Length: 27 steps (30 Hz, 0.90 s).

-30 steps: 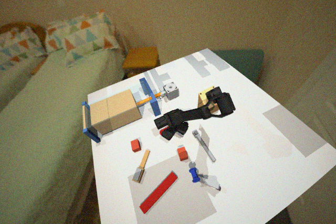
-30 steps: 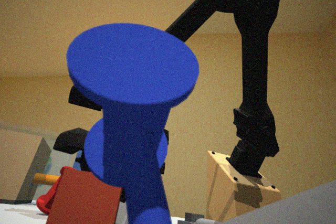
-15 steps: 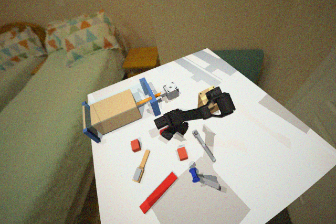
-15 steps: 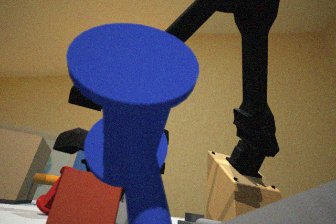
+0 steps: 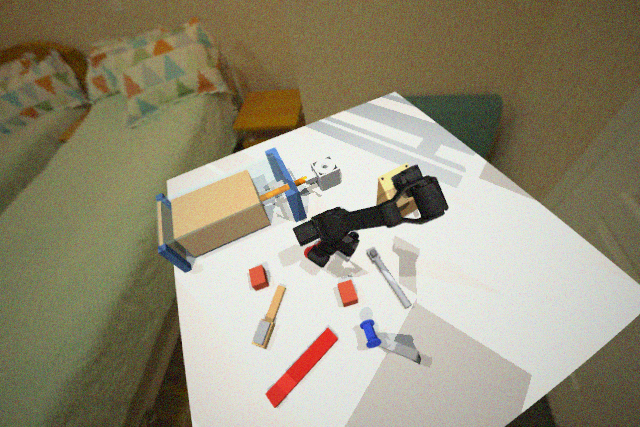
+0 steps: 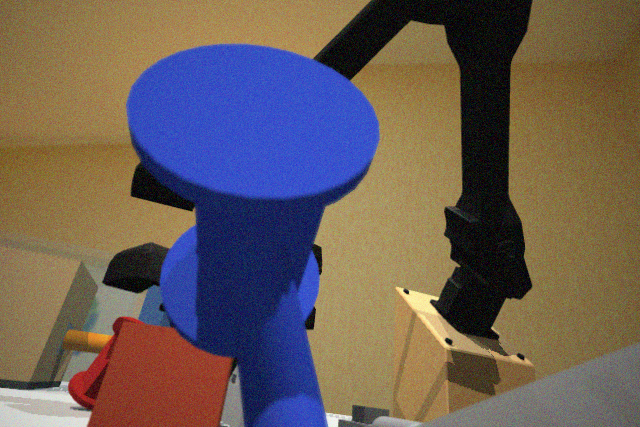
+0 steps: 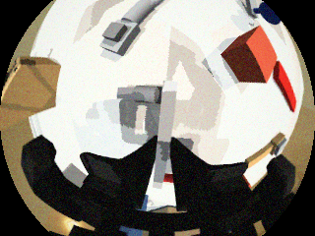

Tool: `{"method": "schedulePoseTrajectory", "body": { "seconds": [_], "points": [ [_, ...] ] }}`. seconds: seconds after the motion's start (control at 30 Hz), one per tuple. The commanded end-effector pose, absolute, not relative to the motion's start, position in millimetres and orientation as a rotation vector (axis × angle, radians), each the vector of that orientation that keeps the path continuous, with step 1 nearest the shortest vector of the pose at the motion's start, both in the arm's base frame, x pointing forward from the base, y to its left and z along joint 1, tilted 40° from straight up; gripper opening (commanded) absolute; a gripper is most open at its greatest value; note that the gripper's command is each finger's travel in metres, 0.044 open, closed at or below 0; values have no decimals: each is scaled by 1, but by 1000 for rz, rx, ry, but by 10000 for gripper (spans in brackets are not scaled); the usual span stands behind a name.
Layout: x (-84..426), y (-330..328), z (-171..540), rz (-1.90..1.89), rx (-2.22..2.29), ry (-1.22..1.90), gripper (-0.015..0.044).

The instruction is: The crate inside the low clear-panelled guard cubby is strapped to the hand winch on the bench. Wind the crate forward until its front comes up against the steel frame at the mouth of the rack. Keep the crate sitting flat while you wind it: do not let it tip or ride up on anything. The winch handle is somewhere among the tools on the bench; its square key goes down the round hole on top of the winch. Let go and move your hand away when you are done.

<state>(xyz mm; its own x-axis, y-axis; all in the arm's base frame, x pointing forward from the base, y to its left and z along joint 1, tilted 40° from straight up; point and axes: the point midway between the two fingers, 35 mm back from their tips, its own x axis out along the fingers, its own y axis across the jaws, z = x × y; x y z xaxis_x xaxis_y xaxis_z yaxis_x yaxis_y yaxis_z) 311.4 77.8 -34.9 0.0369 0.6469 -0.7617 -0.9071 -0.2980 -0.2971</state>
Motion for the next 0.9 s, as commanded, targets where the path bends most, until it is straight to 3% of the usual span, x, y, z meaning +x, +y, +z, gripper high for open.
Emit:
{"method": "schedulePoseTrajectory", "body": {
  "seconds": [0.0, 0.37, 0.87],
  "points": [
    [317, 61, -19, 1582, -1031, 353, 0],
    [307, -22, 80, 1588, -1026, 356, 0],
    [307, -22, 78, 1583, -1008, 369, 0]
  ]
}}
